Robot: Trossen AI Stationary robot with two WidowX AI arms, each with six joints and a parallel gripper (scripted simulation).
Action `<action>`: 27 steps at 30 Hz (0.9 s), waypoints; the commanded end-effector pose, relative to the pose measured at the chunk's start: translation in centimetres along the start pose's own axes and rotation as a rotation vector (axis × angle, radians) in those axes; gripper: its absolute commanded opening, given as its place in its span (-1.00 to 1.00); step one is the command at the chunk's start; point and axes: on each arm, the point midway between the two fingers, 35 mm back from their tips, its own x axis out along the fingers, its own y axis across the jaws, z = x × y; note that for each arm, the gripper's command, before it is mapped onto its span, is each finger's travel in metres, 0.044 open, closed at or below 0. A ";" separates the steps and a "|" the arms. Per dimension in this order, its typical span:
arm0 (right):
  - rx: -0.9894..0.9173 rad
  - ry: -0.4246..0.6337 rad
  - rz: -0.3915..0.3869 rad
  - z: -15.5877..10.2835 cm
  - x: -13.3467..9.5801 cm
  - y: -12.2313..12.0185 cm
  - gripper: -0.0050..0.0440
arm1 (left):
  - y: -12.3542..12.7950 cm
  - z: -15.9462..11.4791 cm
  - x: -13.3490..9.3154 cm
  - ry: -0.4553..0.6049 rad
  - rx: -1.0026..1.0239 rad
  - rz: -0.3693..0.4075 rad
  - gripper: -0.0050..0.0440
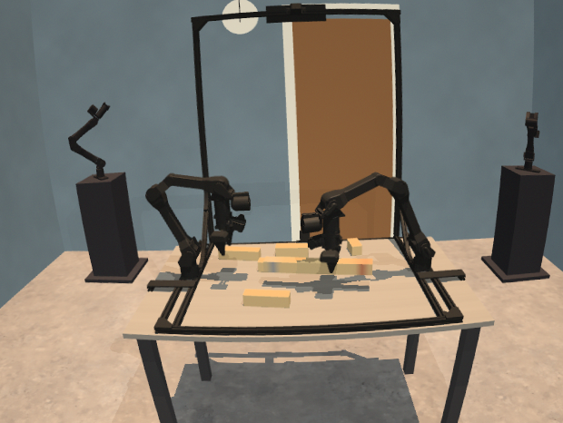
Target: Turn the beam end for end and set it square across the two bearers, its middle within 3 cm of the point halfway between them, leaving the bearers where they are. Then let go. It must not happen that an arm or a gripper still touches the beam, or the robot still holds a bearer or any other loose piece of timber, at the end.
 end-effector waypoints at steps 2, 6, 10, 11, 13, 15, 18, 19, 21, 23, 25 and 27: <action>0.003 0.002 0.000 0.0 0.0 0.0 1.00 | 0.0 1.0 -0.4 -0.015 -0.011 0.006 -0.80; 0.003 0.002 0.000 0.0 0.0 0.0 1.00 | 0.0 1.3 -0.4 -0.015 -0.016 0.006 -0.80; 0.003 0.002 0.000 0.0 0.0 0.0 1.00 | -0.1 1.7 -0.4 -0.015 -0.024 0.006 -0.80; 0.003 0.002 0.000 0.0 0.0 0.0 1.00 | -0.1 1.8 -0.4 -0.015 -0.026 0.006 -0.80; 0.003 0.002 0.000 0.0 0.0 0.0 1.00 | -0.1 2.1 -0.4 -0.015 -0.029 0.006 -0.80; 0.003 0.002 0.000 0.0 0.0 0.0 1.00 | -0.2 2.3 -0.3 -0.015 -0.033 0.006 -0.80; 0.003 0.002 0.000 0.0 0.0 0.0 1.00 | -0.2 2.6 -0.3 -0.015 -0.039 0.005 -0.80; 0.003 0.002 0.000 0.0 0.0 0.0 1.00 | -0.2 2.7 -0.3 -0.015 -0.041 0.005 -0.80; 0.003 0.002 0.000 0.0 0.0 0.0 1.00 | -0.3 3.0 -0.3 -0.015 -0.045 0.005 -0.80; 0.003 0.002 0.000 0.0 0.0 0.0 1.00 | -0.3 3.0 -0.3 -0.015 -0.045 0.005 -0.80; 0.003 0.002 0.000 0.0 0.0 0.0 1.00 | -0.3 3.2 -0.3 -0.015 -0.048 0.005 -0.80; 0.003 0.002 0.000 0.0 0.0 0.0 1.00 | -0.3 3.2 -0.2 -0.015 -0.049 0.005 -0.80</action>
